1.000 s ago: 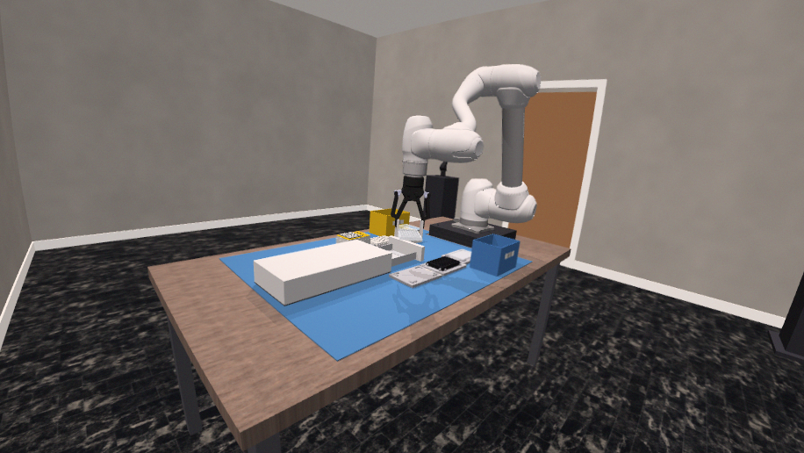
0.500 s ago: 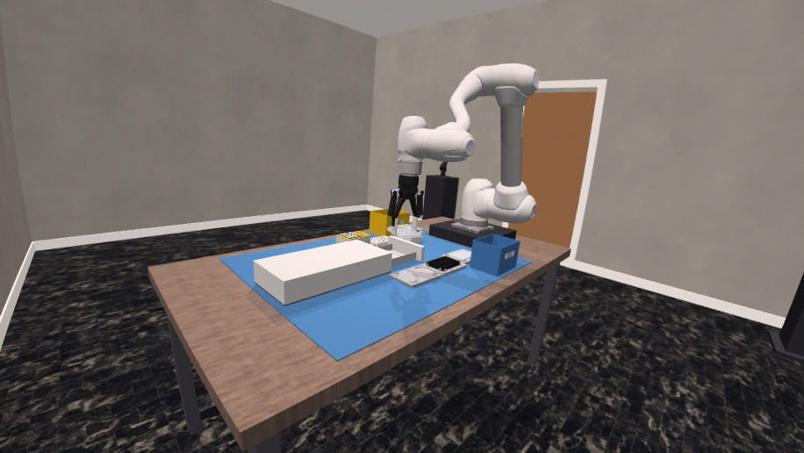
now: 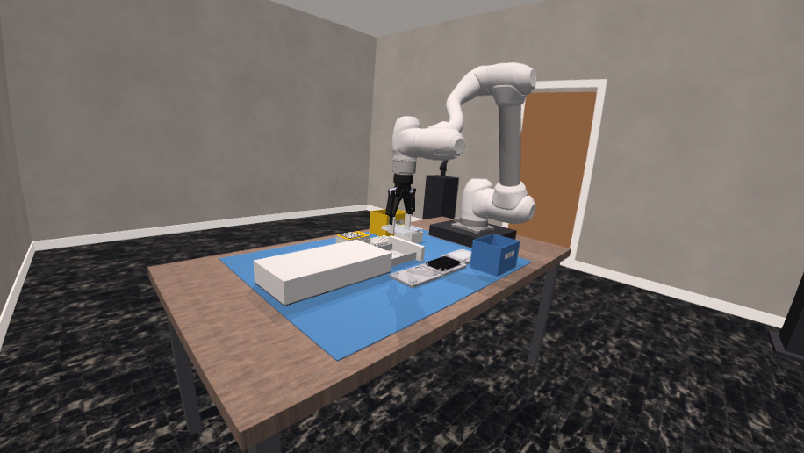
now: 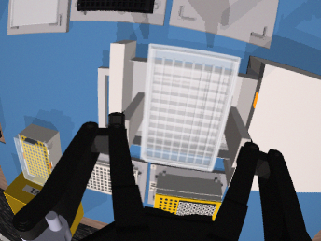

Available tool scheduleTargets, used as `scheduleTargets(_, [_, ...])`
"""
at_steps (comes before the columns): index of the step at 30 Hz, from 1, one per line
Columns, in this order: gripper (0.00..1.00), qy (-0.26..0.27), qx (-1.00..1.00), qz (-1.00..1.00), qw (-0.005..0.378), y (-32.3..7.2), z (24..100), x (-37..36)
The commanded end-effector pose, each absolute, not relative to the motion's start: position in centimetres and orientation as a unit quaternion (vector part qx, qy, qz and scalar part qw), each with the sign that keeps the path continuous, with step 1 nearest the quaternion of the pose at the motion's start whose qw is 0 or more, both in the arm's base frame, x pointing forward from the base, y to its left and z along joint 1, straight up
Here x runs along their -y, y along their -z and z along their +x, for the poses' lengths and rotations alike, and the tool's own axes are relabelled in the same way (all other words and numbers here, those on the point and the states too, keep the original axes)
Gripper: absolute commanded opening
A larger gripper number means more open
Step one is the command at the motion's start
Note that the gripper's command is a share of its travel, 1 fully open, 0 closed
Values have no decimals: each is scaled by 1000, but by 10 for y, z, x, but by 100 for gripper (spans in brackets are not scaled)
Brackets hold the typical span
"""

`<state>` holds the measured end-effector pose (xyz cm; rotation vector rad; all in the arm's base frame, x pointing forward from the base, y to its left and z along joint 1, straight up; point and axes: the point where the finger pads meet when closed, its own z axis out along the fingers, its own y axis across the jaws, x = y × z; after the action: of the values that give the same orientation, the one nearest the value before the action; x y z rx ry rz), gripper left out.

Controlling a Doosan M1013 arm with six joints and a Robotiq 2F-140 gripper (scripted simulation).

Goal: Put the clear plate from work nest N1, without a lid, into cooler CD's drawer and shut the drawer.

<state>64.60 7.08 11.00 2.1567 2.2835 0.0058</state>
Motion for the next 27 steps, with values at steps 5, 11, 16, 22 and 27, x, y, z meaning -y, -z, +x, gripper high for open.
scheduleTargets(5, [0, -2, -727, 686, 0, -110, 642, -57])
scheduleTargets(11, [0, -2, -727, 686, 0, -110, 638, -42])
scheduleTargets(16, [0, -2, -727, 686, 0, -110, 635, -28])
scheduleTargets(22, [0, -2, -727, 686, 0, -110, 634, -24])
scheduleTargets(27, [0, -2, -727, 686, 0, -110, 634, -24])
